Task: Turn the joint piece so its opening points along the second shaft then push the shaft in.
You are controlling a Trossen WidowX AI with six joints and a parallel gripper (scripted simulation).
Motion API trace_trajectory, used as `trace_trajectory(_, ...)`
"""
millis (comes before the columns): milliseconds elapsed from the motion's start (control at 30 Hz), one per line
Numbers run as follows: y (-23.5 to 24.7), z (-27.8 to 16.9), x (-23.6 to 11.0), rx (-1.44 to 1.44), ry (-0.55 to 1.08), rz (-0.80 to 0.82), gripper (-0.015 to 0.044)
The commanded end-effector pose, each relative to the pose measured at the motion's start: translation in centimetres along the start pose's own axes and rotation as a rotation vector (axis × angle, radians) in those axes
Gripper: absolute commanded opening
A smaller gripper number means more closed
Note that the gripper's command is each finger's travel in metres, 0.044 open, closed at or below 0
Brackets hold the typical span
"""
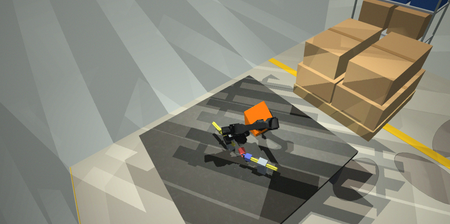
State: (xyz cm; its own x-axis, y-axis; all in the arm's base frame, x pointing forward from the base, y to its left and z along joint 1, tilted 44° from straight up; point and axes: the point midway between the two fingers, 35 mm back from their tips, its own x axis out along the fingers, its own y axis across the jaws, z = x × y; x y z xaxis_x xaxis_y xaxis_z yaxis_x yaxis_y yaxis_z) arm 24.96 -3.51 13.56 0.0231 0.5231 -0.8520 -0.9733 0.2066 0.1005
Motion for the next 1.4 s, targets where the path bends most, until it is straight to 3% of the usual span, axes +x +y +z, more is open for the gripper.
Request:
trace_trajectory(0, 0.2, 0.4, 1.4, 0.004, -0.005, -0.002, 0.0440)
trace_trajectory(200, 0.3, 0.9, 2.3, 0.004, -0.006, -0.002, 0.0440)
trace_trajectory(667, 0.3, 7.4, 1.0, 0.003, -0.010, -0.003, 0.0440)
trace_trajectory(1367, 0.3, 7.5, 3.7, 0.003, -0.010, -0.003, 0.0440)
